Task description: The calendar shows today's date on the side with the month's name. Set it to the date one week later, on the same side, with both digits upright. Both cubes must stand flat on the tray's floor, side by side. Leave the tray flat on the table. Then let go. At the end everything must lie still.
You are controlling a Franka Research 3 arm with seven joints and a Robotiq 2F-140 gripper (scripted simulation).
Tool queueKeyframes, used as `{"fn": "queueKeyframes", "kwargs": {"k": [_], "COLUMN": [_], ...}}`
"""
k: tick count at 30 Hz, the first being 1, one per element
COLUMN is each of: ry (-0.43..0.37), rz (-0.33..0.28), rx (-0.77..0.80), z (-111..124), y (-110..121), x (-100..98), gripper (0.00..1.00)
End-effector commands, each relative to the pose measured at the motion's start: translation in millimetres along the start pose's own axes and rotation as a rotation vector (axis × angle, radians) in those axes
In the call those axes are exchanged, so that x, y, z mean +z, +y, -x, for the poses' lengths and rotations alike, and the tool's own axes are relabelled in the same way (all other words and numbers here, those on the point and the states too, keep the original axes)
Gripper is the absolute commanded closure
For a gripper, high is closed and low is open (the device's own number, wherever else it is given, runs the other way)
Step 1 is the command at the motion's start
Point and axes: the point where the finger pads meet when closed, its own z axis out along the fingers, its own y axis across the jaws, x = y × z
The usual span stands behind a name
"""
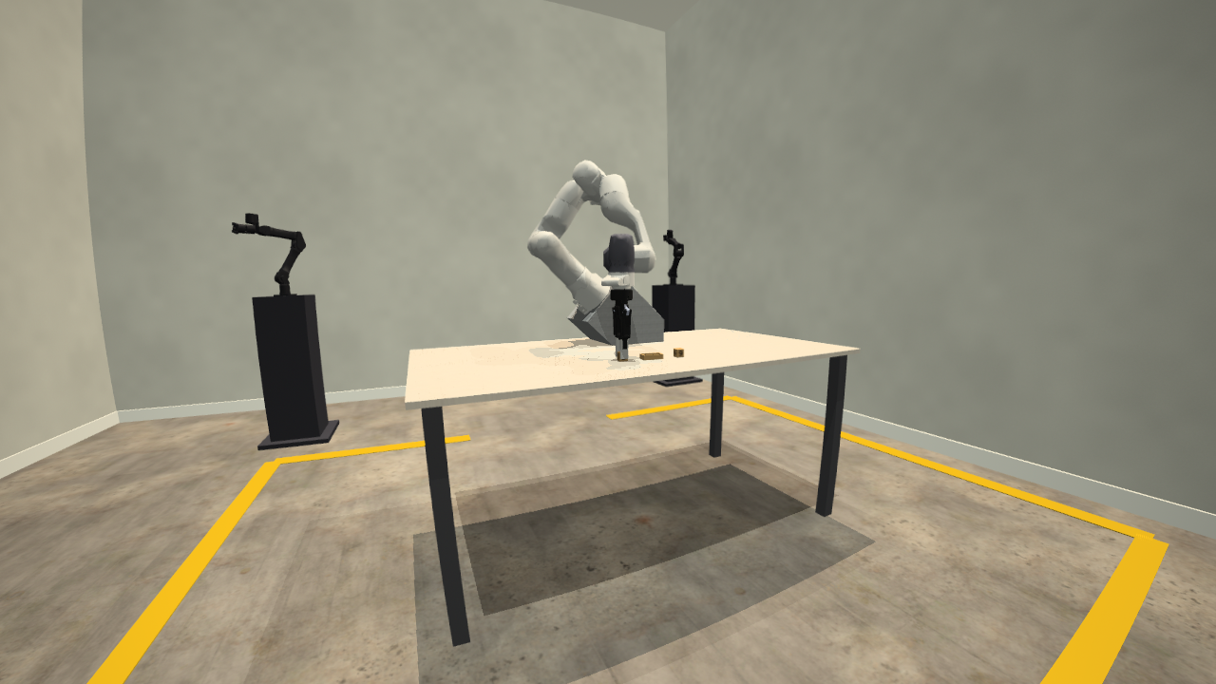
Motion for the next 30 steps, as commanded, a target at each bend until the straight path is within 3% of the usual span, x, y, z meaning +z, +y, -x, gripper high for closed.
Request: {"fn": "queueKeyframes", "kwargs": {"k": [1, 25, 26, 30], "ry": [-0.002, -0.002, -0.002, -0.002], "rz": [-0.004, -0.004, -0.004, -0.004], "rx": [-0.007, -0.007, -0.007, -0.007], "z": [1.3, 1.3, 1.3, 1.3], "y": [-1.3, -1.3, -1.3, -1.3], "x": [-0.2, -0.2, -0.2, -0.2], "gripper": [0.72, 0.72, 0.84, 0.84]}}
